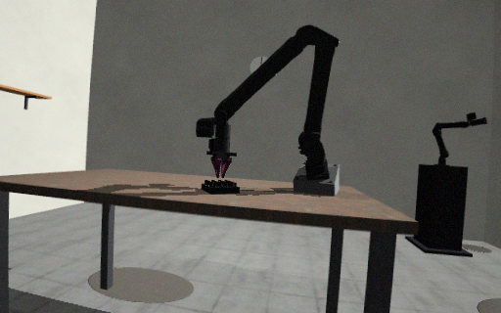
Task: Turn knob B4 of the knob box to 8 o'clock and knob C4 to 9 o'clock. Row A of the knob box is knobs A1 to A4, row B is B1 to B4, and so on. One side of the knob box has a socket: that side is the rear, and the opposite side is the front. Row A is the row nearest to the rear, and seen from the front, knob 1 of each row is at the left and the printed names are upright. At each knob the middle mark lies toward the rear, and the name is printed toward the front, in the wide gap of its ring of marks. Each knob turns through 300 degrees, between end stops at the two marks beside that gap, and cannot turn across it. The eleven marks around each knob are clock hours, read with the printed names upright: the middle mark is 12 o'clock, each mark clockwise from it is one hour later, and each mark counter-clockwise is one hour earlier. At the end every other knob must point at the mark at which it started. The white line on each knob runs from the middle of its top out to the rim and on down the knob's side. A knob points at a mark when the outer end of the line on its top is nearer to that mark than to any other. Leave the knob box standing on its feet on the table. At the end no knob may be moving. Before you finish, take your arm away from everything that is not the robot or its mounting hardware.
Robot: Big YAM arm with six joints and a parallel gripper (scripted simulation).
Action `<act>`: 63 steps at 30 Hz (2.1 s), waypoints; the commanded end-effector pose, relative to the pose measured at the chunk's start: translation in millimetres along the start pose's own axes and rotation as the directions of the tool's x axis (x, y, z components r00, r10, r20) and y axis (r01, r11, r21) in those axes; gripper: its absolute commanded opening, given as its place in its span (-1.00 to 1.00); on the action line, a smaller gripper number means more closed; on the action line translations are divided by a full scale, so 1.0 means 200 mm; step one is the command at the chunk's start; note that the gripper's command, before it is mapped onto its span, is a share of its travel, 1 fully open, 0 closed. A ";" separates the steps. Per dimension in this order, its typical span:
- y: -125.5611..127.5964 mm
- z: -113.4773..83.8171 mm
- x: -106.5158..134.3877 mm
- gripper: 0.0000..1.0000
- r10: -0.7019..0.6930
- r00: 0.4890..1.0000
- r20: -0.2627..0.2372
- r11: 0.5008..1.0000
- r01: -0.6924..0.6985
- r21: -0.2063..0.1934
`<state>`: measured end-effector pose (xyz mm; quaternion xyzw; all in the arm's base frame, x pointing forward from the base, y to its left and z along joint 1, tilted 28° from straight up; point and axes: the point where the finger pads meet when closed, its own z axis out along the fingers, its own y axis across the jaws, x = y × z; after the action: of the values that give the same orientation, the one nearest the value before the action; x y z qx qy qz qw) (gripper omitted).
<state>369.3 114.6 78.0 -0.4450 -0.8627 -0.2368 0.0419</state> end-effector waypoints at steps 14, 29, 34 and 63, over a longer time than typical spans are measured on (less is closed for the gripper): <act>0.00 0.03 0.01 -0.62 -0.001 1.000 0.001 1.000 0.001 0.003; 0.00 0.08 0.01 -0.62 0.003 1.000 0.001 1.000 -0.003 0.004; -0.01 0.08 -0.01 -0.62 0.008 1.000 0.003 1.000 -0.008 0.003; -0.01 0.09 0.00 -0.62 0.004 1.000 0.000 1.000 -0.004 0.006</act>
<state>371.4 120.9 67.4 -0.4444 -0.8627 -0.2381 0.0400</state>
